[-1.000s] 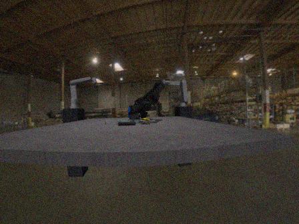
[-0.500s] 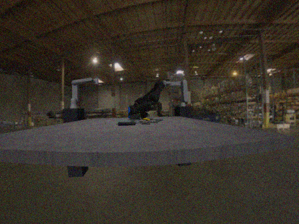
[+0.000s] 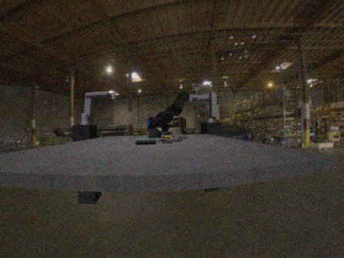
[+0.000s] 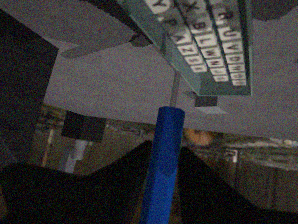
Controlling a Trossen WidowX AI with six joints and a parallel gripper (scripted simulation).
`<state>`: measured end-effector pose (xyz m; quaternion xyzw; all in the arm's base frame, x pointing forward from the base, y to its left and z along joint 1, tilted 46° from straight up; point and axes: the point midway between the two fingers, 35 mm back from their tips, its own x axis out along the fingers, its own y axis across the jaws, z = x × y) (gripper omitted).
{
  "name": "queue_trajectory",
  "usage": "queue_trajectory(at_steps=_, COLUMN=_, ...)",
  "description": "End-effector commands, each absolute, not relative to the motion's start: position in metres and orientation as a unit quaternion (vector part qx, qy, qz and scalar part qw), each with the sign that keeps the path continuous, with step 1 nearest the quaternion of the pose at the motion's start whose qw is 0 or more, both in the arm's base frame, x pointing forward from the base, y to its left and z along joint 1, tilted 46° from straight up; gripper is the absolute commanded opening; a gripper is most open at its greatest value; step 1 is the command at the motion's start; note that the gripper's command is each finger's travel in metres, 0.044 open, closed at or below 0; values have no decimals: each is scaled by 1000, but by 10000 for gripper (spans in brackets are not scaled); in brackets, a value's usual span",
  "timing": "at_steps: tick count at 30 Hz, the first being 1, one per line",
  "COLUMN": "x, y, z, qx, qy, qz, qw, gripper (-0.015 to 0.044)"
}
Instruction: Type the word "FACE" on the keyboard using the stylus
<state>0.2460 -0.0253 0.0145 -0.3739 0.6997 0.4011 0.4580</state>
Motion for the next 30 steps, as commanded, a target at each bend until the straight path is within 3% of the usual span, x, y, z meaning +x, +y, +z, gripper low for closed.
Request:
queue_trajectory(at_steps=1, x=245, y=-29, z=19, qx=-377, qy=700, qz=402, qw=455, gripper=81)
queue_trajectory(at_steps=9, x=245, y=-27, z=17, qx=-374, qy=699, qz=403, qw=457, gripper=65)
queue_trajectory(at_steps=12, x=247, y=-24, z=21, qx=-375, qy=699, qz=403, qw=457, gripper=0)
queue_trajectory(at_steps=30, x=257, y=14, z=63, qx=-376, qy=699, qz=402, qw=456, gripper=0)
